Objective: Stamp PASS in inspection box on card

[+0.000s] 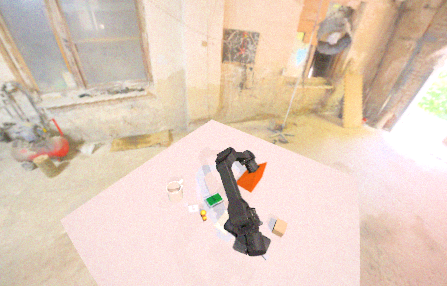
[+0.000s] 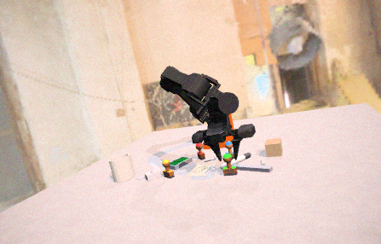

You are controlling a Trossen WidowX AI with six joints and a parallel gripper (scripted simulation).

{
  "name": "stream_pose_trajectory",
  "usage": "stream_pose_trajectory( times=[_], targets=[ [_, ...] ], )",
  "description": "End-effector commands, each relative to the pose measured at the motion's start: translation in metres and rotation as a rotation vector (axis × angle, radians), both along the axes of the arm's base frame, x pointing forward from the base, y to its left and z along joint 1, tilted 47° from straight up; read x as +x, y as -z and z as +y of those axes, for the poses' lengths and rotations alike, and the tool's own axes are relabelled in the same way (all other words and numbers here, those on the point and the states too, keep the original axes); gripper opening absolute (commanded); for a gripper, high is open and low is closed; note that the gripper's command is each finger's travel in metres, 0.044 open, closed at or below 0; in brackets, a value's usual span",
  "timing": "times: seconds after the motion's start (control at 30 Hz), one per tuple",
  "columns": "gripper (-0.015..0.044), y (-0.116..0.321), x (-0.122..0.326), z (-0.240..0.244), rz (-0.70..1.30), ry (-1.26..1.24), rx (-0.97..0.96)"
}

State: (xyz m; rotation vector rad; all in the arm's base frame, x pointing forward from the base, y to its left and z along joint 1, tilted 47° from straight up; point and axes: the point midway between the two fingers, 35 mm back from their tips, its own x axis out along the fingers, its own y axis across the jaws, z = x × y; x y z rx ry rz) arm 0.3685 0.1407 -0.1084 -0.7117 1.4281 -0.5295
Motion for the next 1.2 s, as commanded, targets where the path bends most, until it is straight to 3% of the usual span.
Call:
stream_pose_trajectory(
  times=[0.0, 0.43, 1.13, 1.17],
  targets=[
    [0.0227, 0.005, 0.000, -0.006, 0.004, -0.006, -0.007],
    [0.0227, 0.015, 0.001, -0.018, 0.004, -0.005, -0.008],
    [0.0087, 0.014, 0.001, -0.016, 0.001, 0.002, -0.003],
    [0.0061, 0.014, 0.001, -0.016, 0.001, 0.002, -0.003]
  ],
)
